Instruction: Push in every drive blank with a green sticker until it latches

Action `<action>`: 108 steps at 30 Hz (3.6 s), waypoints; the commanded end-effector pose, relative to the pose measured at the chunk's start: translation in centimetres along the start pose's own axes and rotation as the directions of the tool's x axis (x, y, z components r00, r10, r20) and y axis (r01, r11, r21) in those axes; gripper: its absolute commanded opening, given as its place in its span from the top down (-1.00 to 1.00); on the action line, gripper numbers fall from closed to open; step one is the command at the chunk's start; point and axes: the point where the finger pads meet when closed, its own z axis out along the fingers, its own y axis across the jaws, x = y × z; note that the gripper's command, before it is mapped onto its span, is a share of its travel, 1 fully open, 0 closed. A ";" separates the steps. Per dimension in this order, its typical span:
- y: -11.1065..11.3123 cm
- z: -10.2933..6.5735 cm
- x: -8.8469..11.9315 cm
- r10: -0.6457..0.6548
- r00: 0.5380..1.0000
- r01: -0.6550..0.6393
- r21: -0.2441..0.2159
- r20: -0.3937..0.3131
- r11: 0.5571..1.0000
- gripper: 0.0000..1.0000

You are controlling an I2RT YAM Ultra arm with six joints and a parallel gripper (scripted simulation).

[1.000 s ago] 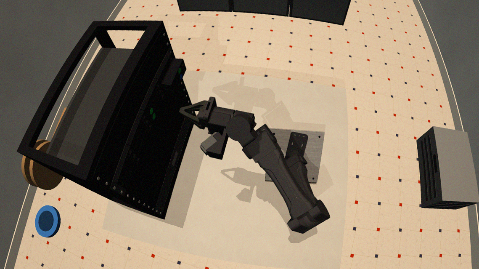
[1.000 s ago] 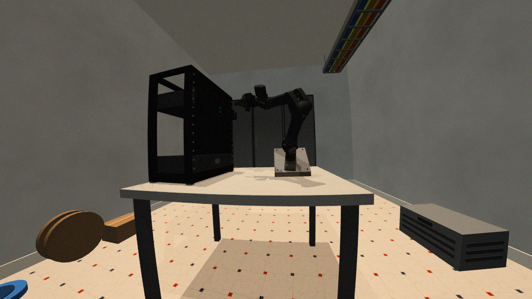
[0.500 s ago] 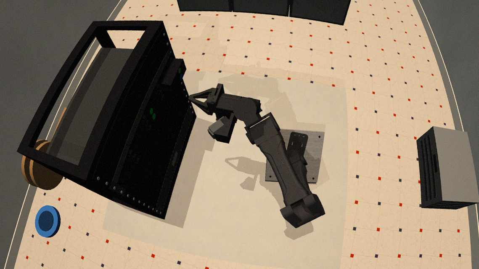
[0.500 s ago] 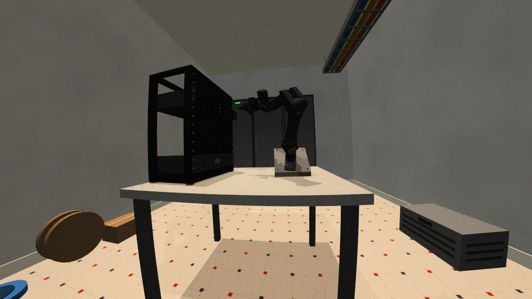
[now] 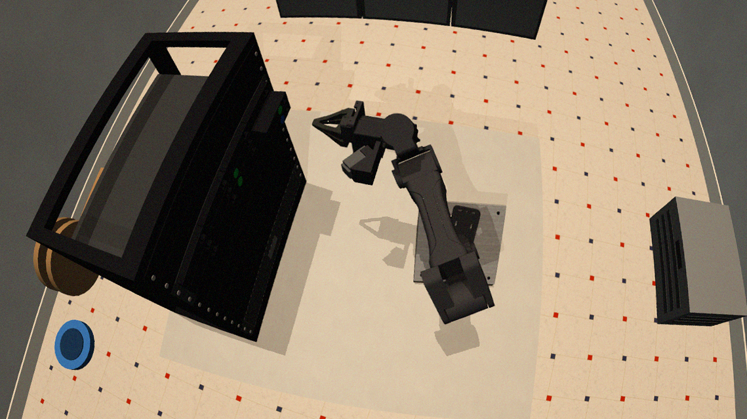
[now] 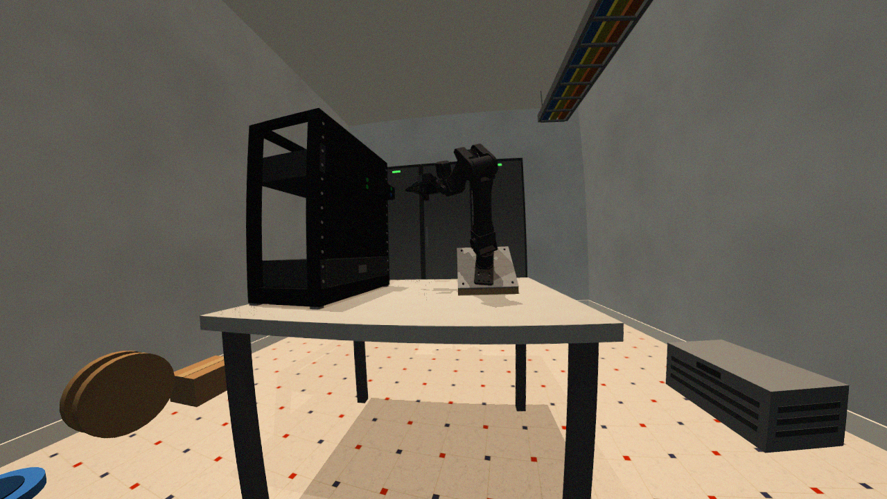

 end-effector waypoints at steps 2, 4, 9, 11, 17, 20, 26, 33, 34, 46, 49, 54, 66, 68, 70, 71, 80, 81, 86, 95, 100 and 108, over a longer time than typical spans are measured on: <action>-2.2 -0.3 -0.4 -0.064 0.998 0.062 0.044 0.029 0.997 1.00; -2.1 0.1 -0.7 -0.067 0.997 0.066 0.041 0.035 0.997 1.00; -1.8 4.1 -0.7 -0.059 0.998 0.058 0.035 0.033 0.998 1.00; -1.8 4.1 -0.7 -0.059 0.998 0.058 0.035 0.033 0.998 1.00; -1.6 6.8 -0.6 -0.047 0.998 0.047 0.028 0.028 0.999 1.00; -3.2 5.8 -1.3 -0.073 0.997 0.071 0.061 0.026 0.996 1.00; -2.8 5.9 -0.8 -0.061 0.998 0.060 0.052 0.021 0.997 1.00; -2.8 5.9 -0.8 -0.061 0.998 0.060 0.052 0.021 0.997 1.00; -2.8 5.9 -0.8 -0.061 0.998 0.060 0.052 0.021 0.997 1.00; -2.8 5.9 -0.8 -0.059 0.998 0.058 0.051 0.020 0.997 1.00; -3.0 6.0 -0.7 -0.053 0.998 0.052 0.047 0.017 0.998 1.00; -3.7 6.3 -0.4 -0.042 0.999 0.042 0.038 0.014 0.998 1.00; -3.7 6.3 -0.4 -0.042 0.999 0.041 0.037 0.014 0.998 1.00; -3.7 6.3 -0.4 -0.042 0.999 0.041 0.037 0.014 0.998 1.00; -3.7 6.3 -0.4 -0.042 0.999 0.041 0.037 0.014 0.998 1.00; -3.7 6.3 -0.3 -0.040 0.999 0.039 0.036 0.013 0.999 1.00; -3.5 7.4 -1.3 -0.060 0.998 0.059 0.043 0.029 0.997 1.00; -3.4 7.5 -1.3 -0.059 0.998 0.058 0.042 0.029 0.997 1.00; -3.4 7.5 -1.3 -0.059 0.998 0.058 0.042 0.029 0.997 1.00; -3.4 7.5 -1.3 -0.059 0.998 0.058 0.042 0.029 0.997 1.00; -3.4 7.5 -1.3 -0.059 0.998 0.058 0.042 0.029 0.997 1.00; -2.8 8.9 -0.8 -0.039 0.999 0.038 0.021 0.024 0.999 1.00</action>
